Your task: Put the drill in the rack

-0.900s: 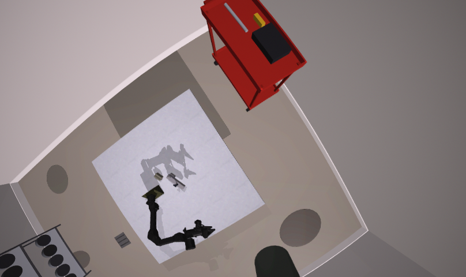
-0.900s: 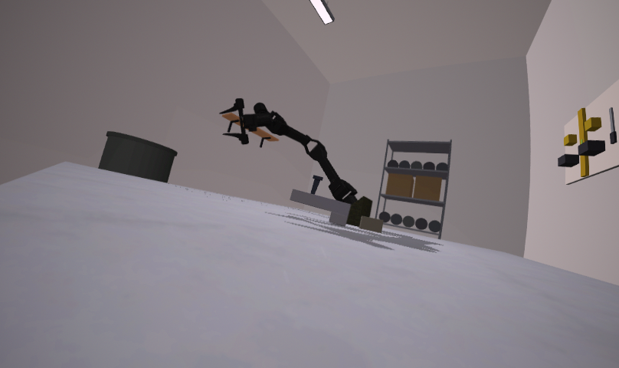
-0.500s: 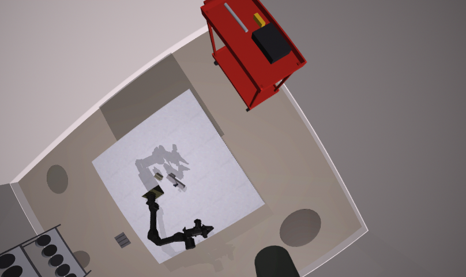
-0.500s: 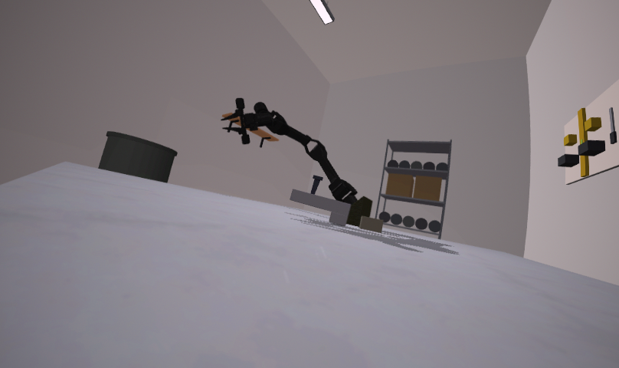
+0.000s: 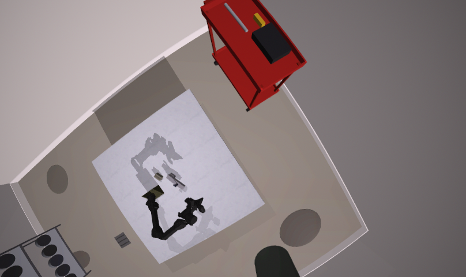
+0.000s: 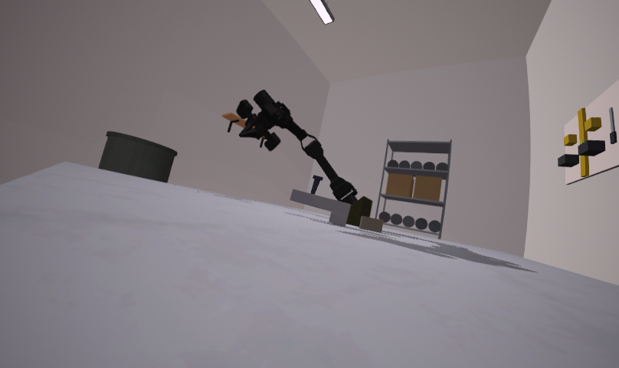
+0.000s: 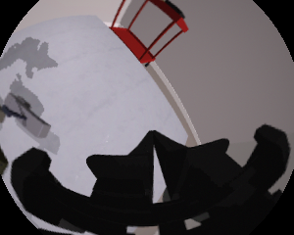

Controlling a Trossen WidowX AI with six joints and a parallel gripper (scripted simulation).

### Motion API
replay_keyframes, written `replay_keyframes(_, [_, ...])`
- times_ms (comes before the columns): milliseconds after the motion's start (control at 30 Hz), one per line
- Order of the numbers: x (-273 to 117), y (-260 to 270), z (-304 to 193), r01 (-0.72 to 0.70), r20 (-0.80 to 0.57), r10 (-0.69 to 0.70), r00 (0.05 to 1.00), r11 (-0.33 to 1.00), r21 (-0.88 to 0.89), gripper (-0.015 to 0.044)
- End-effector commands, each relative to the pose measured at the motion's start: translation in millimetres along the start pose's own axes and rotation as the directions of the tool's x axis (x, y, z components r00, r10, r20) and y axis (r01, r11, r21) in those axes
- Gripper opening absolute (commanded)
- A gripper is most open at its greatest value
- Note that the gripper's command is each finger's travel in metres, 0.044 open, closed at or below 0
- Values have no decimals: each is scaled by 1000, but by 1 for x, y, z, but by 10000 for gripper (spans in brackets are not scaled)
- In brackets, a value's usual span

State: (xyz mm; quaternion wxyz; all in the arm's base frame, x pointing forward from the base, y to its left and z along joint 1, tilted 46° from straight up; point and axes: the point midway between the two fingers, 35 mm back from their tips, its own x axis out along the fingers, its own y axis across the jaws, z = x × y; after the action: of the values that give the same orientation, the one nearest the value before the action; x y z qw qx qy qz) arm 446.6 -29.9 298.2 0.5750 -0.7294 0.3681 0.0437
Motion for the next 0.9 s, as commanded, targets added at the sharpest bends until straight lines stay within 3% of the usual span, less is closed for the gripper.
replay_keyframes(0, [2, 58, 45, -198, 23, 197, 980, 967, 160, 0])
replay_keyframes(333, [-25, 165, 93, -415, -100, 504, 858, 795, 442, 0])
replay_keyframes(600, [-66, 229, 96, -291, -346, 591, 728, 724, 625, 0])
replay_keyframes(867, [-69, 233, 96, -272, -366, 590, 720, 725, 633, 0])
